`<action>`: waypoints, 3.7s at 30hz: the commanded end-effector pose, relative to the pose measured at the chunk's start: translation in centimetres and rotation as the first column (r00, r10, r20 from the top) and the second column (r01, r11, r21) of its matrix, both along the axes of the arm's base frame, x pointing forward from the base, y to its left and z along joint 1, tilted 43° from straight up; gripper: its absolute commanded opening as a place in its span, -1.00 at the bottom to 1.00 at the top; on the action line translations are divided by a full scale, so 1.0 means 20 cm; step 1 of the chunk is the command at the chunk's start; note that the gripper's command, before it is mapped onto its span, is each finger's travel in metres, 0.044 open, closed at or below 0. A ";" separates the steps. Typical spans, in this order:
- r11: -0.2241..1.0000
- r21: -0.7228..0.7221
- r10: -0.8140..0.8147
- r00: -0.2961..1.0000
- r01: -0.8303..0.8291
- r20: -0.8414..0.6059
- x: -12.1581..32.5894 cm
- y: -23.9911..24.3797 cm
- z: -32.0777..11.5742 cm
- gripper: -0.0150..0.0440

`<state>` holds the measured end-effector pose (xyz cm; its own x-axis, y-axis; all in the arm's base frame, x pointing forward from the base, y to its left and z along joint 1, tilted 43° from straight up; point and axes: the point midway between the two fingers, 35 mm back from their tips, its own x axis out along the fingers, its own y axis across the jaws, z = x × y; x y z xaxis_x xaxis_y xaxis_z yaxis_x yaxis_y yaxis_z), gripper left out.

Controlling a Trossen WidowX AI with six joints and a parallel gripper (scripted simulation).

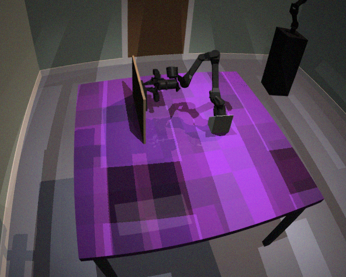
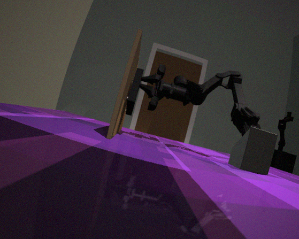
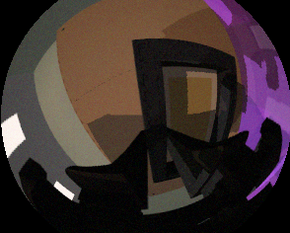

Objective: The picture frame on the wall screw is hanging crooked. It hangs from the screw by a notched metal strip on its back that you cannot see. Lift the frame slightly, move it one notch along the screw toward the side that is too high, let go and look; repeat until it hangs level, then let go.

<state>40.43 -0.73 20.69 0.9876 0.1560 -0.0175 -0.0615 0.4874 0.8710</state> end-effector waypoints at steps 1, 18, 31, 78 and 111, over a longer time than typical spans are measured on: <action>1.000 -0.007 -0.002 1.000 0.002 0.001 0.00 0.00 0.00 -0.49; 0.992 -0.126 0.002 1.000 0.000 0.020 0.00 0.00 0.00 -0.49; 0.981 -0.192 0.005 1.000 0.001 0.030 0.00 0.00 0.00 -0.49; 0.982 0.188 -0.005 1.000 0.010 -0.030 -0.54 -0.10 0.06 0.39; 0.976 0.219 -0.003 0.999 0.013 -0.048 -1.00 -0.04 0.15 0.39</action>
